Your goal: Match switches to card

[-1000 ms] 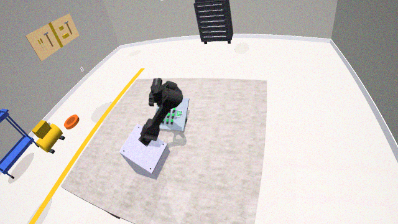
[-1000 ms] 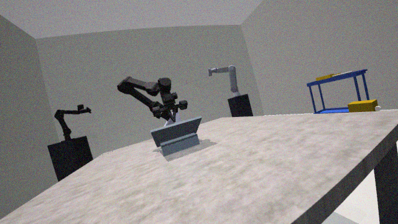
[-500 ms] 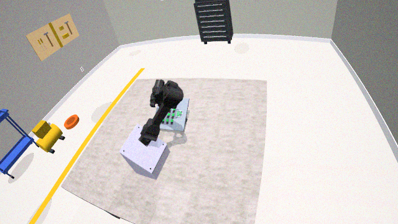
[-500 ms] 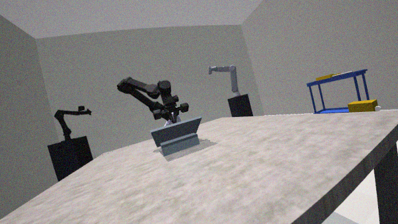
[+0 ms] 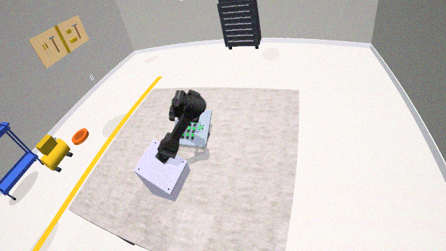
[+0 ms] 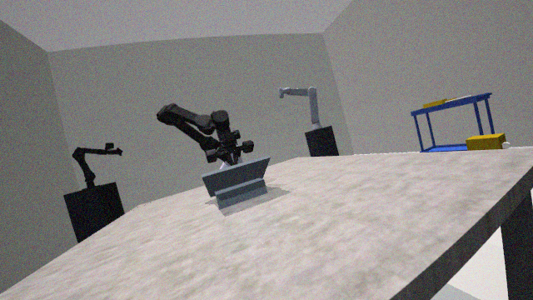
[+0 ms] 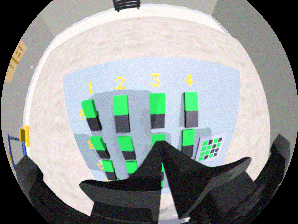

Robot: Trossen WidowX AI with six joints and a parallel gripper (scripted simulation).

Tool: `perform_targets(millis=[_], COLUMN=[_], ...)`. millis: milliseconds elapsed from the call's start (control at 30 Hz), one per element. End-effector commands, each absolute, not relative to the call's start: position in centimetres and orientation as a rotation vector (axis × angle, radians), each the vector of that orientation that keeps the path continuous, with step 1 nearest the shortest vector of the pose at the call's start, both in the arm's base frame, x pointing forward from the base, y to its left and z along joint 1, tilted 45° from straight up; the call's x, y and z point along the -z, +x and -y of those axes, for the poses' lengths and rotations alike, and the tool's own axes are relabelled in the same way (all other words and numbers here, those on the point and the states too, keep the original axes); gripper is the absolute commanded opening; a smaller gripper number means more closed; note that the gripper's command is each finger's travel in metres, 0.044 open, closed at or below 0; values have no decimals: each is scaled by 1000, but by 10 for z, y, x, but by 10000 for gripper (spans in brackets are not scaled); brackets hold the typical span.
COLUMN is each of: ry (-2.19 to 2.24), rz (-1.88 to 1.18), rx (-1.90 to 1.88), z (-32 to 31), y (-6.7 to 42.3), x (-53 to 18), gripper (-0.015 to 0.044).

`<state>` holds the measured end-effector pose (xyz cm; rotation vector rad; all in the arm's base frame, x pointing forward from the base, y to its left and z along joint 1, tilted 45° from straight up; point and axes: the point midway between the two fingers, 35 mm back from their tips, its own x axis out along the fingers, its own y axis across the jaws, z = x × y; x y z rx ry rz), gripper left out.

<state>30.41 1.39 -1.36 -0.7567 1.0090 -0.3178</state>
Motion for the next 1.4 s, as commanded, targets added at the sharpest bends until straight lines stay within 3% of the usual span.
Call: perform_targets(millis=[0, 1367], ry=[-759, -759], rz=[-1012, -1012], rx=[313, 313], z=[-14, -12], y=[304, 306], x=[15, 17], gripper=[0, 0])
